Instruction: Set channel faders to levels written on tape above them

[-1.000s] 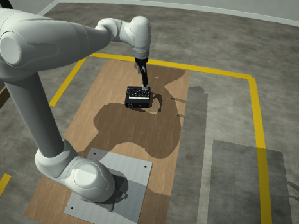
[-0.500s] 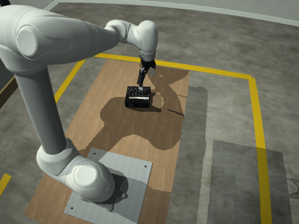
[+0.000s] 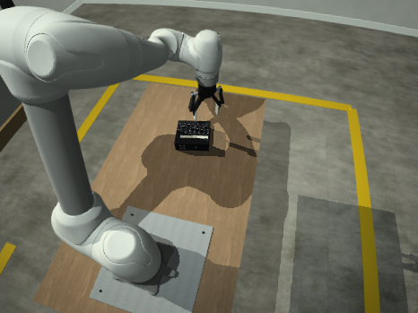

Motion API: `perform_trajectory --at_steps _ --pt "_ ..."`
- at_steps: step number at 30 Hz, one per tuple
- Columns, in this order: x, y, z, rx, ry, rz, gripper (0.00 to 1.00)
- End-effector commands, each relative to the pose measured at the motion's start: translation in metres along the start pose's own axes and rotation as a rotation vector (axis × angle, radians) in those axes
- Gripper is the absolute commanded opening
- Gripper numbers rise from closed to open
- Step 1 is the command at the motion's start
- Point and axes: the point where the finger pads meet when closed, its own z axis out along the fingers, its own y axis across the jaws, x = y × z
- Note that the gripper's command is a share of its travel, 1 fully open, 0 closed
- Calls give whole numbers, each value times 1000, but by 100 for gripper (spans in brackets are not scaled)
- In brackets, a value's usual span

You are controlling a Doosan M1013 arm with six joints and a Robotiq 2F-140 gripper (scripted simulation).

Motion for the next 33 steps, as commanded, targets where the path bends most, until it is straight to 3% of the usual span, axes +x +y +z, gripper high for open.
perform_trajectory --at_steps 1,2,4,33 --pt "0 0 0 25 33 178 0" --pt "0 0 0 37 48 318 0" --pt "0 0 0 46 62 395 0" --pt "0 0 0 47 62 396 0"
